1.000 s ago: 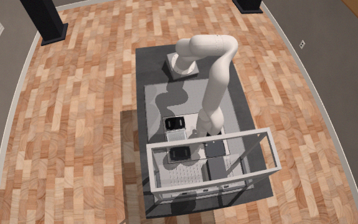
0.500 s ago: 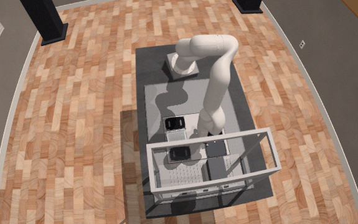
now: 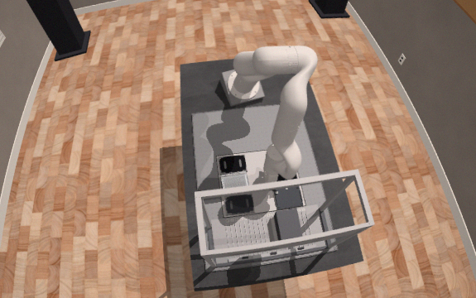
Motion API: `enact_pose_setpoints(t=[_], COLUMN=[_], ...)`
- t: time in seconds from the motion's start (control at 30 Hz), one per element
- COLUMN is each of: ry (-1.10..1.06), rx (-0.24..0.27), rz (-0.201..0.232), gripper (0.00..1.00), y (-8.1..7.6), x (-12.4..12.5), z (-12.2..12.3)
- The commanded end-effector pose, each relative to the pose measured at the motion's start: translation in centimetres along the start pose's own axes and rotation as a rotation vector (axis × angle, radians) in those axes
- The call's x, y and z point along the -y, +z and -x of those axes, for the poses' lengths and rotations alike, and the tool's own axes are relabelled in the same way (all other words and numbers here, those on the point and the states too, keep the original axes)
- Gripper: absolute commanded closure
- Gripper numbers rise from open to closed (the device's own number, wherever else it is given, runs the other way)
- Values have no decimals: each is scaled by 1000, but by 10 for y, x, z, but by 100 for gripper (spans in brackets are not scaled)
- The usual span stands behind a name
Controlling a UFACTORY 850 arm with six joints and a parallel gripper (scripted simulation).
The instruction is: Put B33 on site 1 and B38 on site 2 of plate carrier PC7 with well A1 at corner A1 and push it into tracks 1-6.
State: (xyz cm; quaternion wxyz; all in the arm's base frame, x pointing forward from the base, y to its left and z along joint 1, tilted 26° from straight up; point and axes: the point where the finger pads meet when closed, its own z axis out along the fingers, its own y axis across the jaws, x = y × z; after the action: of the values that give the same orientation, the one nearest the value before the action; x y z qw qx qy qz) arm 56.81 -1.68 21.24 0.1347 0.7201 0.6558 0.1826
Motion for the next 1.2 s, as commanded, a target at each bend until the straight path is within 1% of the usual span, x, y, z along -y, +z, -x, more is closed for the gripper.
enact_pose_setpoints(t=[0.0, 1.17], ry=[0, 0], rx=[1, 1], rz=[0, 0], gripper=[0, 0], y=[0, 0], x=[-1, -1], z=[-1, -16])
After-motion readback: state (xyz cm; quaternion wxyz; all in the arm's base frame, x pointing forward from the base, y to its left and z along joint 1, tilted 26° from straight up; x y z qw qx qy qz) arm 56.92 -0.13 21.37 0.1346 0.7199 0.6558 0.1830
